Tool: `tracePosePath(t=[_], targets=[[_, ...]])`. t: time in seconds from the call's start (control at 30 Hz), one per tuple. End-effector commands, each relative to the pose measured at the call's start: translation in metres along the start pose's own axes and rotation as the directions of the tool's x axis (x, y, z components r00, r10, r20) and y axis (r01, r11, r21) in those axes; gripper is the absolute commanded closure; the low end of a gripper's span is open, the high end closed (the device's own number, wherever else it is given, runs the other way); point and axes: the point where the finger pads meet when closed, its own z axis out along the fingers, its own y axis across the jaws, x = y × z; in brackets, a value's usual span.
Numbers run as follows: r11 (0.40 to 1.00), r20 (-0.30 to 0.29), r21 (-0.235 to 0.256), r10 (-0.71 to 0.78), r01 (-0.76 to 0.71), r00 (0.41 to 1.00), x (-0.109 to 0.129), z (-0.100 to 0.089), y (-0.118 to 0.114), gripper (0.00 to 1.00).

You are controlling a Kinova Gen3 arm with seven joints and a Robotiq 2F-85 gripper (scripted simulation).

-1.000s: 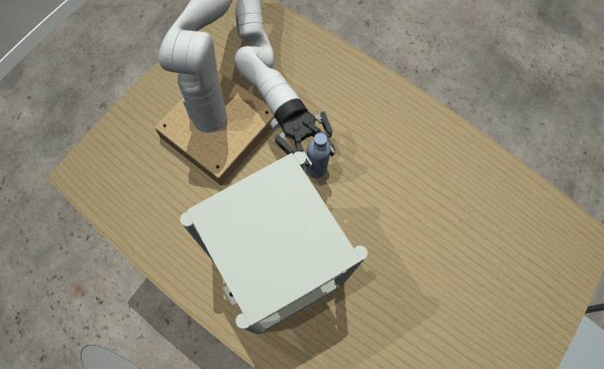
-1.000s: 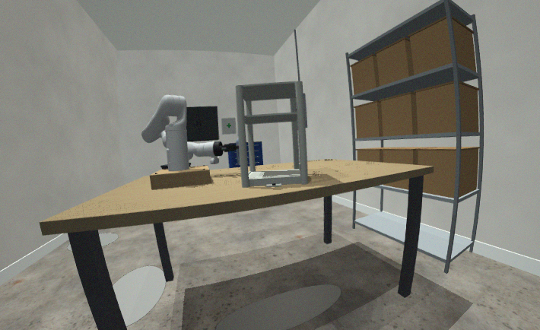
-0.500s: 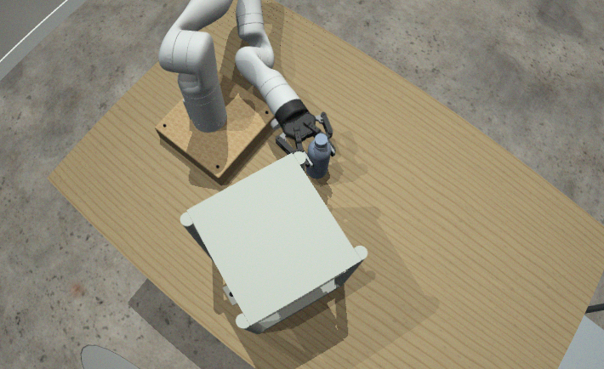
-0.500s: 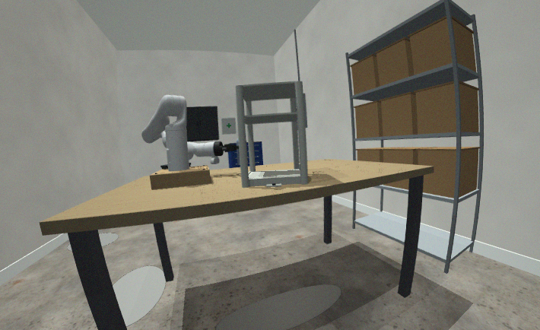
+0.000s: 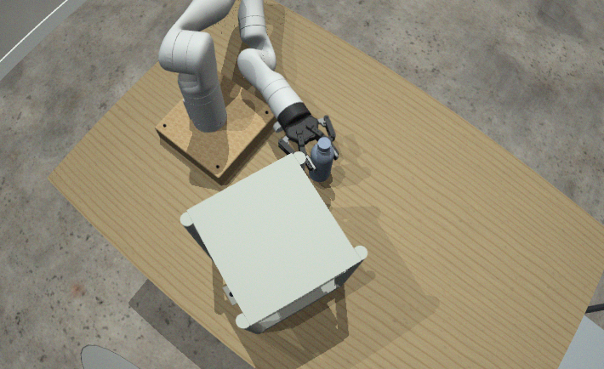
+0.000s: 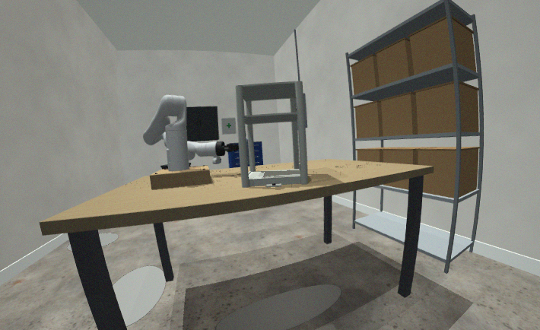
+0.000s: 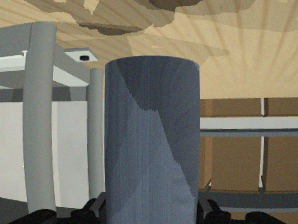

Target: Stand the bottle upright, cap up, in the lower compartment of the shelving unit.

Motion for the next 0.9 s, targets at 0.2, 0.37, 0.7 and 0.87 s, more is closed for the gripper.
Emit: tracePosePath(t=[0.2,0.37,0.7,0.87], targets=[[1.000,0.007,0.004,-0.003,0.003,1.000,-0.002,0.016,-0.002,1.00],[1.000,0.007,0.004,-0.003,0.003,1.000,-0.002,0.024,-0.002,1.00],[1.000,0.007,0.004,-0.003,0.003,1.000,-0.002,0.046,-0.002,1.00],[1.000,0.007,0.004,-0.003,0.003,1.000,-0.002,0.060,-0.002,1.00]])
